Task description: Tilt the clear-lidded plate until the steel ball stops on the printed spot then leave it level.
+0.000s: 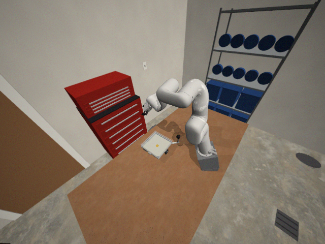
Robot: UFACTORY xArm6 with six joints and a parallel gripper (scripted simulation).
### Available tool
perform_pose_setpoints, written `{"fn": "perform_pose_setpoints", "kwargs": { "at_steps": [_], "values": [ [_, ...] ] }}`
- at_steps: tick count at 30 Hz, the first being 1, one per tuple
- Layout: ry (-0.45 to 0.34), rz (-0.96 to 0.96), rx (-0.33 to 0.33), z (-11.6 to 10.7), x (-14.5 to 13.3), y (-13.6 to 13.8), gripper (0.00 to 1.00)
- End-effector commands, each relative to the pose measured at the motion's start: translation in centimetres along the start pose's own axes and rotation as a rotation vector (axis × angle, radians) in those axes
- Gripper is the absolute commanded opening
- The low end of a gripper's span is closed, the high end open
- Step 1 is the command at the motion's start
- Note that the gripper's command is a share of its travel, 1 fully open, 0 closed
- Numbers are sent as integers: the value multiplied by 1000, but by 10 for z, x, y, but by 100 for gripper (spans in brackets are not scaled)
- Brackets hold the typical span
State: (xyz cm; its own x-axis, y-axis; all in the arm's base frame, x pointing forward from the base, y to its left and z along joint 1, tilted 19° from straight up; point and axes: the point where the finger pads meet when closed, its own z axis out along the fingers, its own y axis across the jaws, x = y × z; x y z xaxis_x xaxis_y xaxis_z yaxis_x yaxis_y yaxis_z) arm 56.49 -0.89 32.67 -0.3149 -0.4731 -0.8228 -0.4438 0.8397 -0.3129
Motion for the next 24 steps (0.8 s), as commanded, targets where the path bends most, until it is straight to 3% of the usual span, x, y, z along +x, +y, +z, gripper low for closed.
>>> {"fn": "perform_pose_setpoints", "kwargs": {
  "at_steps": [1,24],
  "values": [
    [2,50,17,-2,4,-5,100],
    [38,415,129,-12,54,-28,100]
  ]
}}
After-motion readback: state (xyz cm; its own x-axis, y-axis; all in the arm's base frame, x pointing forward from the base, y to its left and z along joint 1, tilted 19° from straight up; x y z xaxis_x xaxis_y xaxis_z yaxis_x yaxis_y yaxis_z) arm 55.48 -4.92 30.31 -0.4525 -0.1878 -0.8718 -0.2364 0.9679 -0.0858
